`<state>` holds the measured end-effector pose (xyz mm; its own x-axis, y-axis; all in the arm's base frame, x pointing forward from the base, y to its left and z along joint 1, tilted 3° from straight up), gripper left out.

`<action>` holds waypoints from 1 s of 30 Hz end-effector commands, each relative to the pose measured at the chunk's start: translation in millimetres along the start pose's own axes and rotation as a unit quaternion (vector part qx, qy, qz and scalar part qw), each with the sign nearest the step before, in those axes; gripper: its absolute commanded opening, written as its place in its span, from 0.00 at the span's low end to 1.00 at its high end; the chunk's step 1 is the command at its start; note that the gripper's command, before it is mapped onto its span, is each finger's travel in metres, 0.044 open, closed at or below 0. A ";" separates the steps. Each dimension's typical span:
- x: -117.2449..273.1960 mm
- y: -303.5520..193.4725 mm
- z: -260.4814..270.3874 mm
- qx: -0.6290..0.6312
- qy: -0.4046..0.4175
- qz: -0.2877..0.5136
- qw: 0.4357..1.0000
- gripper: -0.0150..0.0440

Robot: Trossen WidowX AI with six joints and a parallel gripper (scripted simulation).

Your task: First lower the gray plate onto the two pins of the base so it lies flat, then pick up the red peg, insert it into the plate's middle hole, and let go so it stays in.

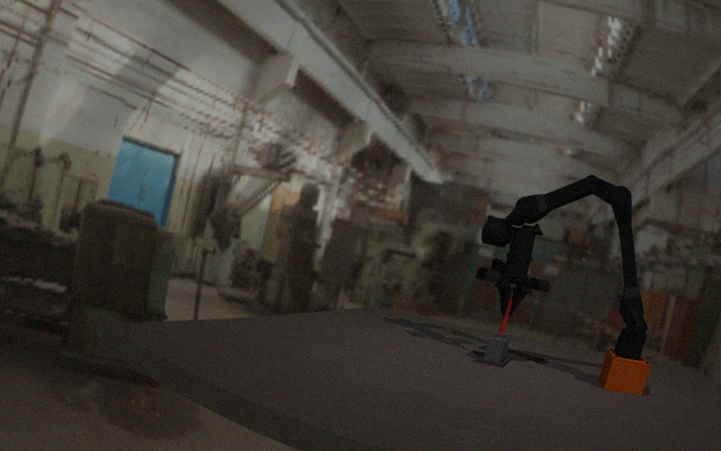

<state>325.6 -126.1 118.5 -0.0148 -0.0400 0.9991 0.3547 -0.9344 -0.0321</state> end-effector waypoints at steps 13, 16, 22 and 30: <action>-3.4 0.0 -0.3 0.000 0.000 0.000 1.000 0.25; -8.1 -0.2 -0.8 0.001 -0.001 -0.001 1.000 0.25; -16.2 1.1 -1.2 0.002 -0.002 -0.002 1.000 0.25; -14.6 0.4 -0.9 0.000 -0.001 0.001 1.000 0.25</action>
<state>325.1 -126.3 103.2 -0.0124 -0.0410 0.9991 0.3541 -0.9346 -0.0339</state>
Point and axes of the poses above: the point midway between the two fingers, 35 mm back from their tips, its own x axis back along the fingers, its own z axis across the jaws, y = z × x, the point moved 5 cm from there along x, back along the fingers, and after that the axes turned 4 degrees about x, right-handed, at the moved point
